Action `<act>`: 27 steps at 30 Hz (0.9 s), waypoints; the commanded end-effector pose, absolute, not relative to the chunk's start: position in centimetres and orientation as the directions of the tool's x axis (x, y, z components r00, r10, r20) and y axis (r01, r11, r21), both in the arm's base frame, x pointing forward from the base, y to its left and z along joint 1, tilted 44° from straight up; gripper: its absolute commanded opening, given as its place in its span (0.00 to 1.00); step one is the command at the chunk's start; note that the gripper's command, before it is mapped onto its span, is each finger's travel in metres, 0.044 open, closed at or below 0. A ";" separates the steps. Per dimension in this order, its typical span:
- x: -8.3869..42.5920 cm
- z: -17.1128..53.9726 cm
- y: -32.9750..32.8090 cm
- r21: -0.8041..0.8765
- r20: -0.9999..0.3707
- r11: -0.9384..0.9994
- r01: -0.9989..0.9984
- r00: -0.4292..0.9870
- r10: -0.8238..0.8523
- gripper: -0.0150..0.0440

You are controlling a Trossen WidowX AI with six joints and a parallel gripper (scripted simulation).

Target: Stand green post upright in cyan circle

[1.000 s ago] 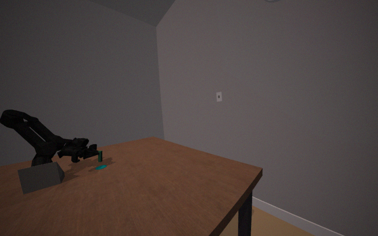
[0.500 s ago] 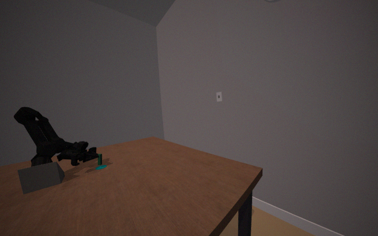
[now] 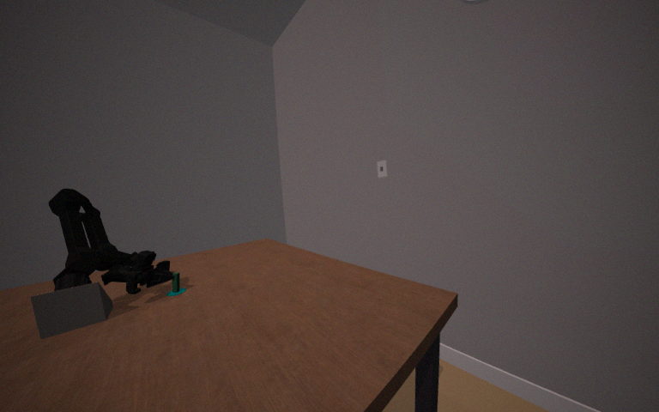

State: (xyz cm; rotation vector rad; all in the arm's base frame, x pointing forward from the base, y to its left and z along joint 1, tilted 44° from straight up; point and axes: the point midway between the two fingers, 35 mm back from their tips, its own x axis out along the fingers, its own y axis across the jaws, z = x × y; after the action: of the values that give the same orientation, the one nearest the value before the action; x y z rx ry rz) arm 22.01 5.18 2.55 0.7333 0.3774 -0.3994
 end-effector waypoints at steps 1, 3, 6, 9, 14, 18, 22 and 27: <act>22.1 2.5 5.2 0.569 -0.459 0.671 0.476 0.861 -0.221 0.29; 22.1 2.5 5.2 0.569 -0.459 0.671 0.476 0.861 -0.221 0.29; 22.1 2.5 5.2 0.569 -0.459 0.671 0.476 0.861 -0.221 0.29; 22.1 2.5 5.2 0.569 -0.459 0.671 0.476 0.861 -0.221 0.38; 22.1 2.5 5.2 0.569 -0.459 0.671 0.476 0.861 -0.221 0.60; 22.1 2.5 5.2 0.569 -0.459 0.671 0.476 0.861 -0.221 0.78; 22.1 2.5 5.2 0.569 -0.459 0.671 0.476 0.861 -0.221 0.93; 22.3 3.1 4.7 0.568 -0.463 0.670 0.478 0.859 -0.221 0.93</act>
State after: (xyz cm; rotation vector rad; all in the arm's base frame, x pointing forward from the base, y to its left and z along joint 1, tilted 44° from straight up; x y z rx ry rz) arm 22.15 4.97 2.73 0.7371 0.3698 -0.4070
